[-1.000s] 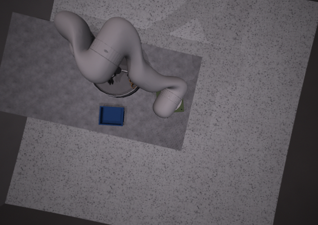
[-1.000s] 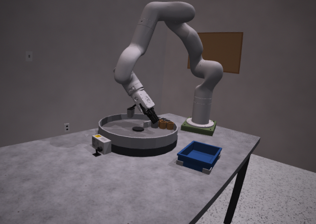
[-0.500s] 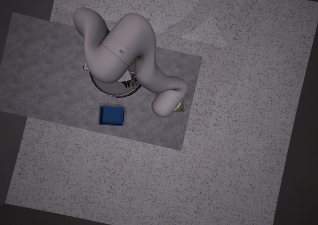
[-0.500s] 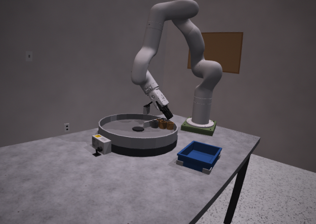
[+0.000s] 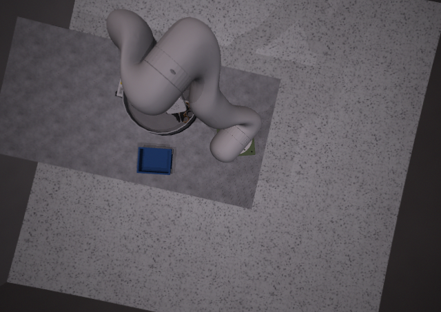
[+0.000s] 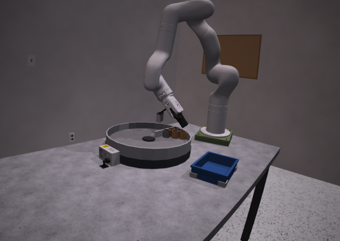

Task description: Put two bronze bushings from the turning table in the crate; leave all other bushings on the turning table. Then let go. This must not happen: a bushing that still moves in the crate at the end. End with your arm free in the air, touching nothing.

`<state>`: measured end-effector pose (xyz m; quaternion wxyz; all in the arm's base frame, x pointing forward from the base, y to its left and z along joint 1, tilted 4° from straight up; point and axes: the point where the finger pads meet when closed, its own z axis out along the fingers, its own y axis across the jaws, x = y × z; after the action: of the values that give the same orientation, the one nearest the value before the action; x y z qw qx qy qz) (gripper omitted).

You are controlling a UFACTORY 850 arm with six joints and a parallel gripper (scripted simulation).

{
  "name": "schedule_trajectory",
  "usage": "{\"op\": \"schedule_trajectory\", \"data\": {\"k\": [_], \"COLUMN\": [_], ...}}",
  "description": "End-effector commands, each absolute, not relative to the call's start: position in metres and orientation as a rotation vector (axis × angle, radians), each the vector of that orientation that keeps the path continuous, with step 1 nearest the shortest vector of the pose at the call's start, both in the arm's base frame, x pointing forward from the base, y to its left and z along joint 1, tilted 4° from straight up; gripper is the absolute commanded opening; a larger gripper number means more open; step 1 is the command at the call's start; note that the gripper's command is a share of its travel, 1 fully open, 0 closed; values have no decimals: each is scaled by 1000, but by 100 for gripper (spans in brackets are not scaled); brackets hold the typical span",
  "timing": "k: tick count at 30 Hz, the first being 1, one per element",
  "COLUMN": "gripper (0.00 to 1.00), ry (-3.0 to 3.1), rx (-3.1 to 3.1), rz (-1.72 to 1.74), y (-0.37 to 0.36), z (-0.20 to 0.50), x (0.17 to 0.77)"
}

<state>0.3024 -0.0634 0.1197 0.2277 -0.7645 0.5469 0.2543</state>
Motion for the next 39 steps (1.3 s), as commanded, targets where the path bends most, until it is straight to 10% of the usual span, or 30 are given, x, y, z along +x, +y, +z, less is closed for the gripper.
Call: {"op": "schedule_trajectory", "data": {"k": [1,39], "gripper": [10,10], "ry": [1507,1508], "rx": [-2106,-2106], "rz": [699,697], "y": [-64,-65], "z": [120,97], "x": [303,304]}}
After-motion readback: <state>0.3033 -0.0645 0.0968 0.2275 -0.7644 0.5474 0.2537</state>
